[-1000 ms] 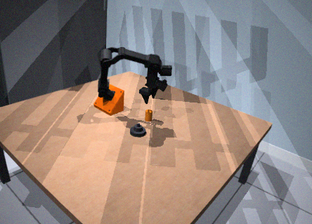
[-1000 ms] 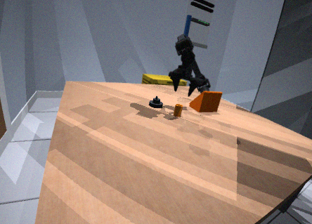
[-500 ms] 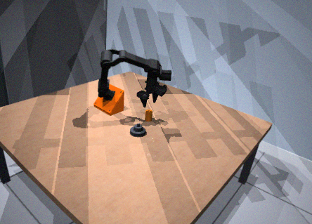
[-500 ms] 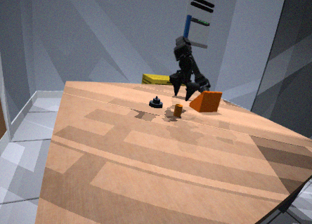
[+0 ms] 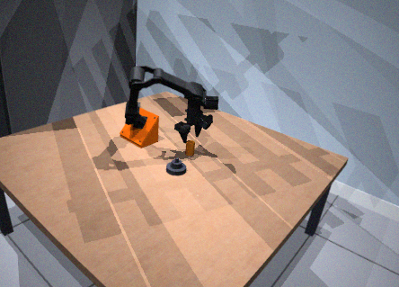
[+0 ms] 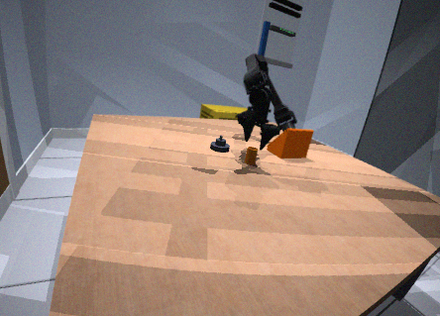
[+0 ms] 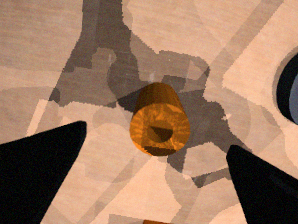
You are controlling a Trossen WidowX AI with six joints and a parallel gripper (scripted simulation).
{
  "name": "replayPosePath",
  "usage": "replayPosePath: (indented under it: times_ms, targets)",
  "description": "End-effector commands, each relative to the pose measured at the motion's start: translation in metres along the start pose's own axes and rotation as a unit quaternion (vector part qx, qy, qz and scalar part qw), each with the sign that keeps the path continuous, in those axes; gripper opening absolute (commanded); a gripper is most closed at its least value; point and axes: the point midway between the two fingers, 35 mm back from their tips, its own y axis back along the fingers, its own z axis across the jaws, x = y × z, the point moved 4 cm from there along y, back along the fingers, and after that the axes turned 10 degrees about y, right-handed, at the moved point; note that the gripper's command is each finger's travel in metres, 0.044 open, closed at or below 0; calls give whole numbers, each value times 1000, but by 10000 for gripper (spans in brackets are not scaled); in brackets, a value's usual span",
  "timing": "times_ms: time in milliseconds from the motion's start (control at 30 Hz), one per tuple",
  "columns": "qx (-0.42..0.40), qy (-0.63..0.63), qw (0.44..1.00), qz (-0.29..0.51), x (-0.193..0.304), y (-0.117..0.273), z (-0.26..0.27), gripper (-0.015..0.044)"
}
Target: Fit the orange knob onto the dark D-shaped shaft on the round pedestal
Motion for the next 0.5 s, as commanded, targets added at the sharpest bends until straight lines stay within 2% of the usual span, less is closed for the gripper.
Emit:
replayPosePath:
  times_ms: [0, 467]
  targets:
    - [1, 5, 1000, 0, 0, -7, 0, 440]
    - [1, 3, 1000, -1, -1, -29, 0, 440]
